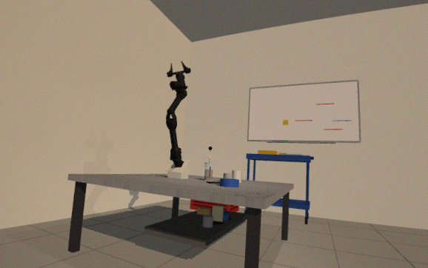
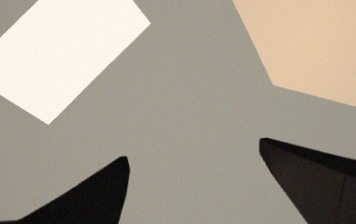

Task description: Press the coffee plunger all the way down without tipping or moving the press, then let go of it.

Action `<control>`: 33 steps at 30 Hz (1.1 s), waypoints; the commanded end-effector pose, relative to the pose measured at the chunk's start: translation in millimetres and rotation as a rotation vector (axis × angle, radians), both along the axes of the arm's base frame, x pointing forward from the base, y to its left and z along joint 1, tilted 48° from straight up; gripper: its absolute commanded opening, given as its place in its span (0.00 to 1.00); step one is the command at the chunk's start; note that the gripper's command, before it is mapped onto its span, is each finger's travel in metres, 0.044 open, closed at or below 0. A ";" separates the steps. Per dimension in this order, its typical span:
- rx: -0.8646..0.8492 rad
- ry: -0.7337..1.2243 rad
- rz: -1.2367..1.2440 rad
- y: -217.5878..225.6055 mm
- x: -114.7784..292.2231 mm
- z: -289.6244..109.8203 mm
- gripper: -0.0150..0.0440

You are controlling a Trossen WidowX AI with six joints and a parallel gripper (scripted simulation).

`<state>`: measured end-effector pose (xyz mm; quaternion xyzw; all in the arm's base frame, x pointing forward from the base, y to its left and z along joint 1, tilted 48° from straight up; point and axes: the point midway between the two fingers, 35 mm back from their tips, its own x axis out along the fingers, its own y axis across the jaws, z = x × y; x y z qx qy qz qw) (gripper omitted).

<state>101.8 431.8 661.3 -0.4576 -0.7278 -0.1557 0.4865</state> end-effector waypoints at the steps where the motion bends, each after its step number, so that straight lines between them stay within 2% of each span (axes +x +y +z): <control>1: -0.009 0.012 0.007 1.6 1.2 -1.4 0.98; 6: -0.168 0.255 0.119 31.1 24.8 -32.8 1.00; 12: -0.386 0.733 0.247 70.0 63.0 -109.5 1.00; 17: -0.473 1.106 0.276 81.2 86.5 -177.8 1.00; 25: -0.475 1.579 0.209 70.6 111.3 -275.8 1.00; 33: -0.346 1.992 0.033 30.5 122.7 -372.8 1.00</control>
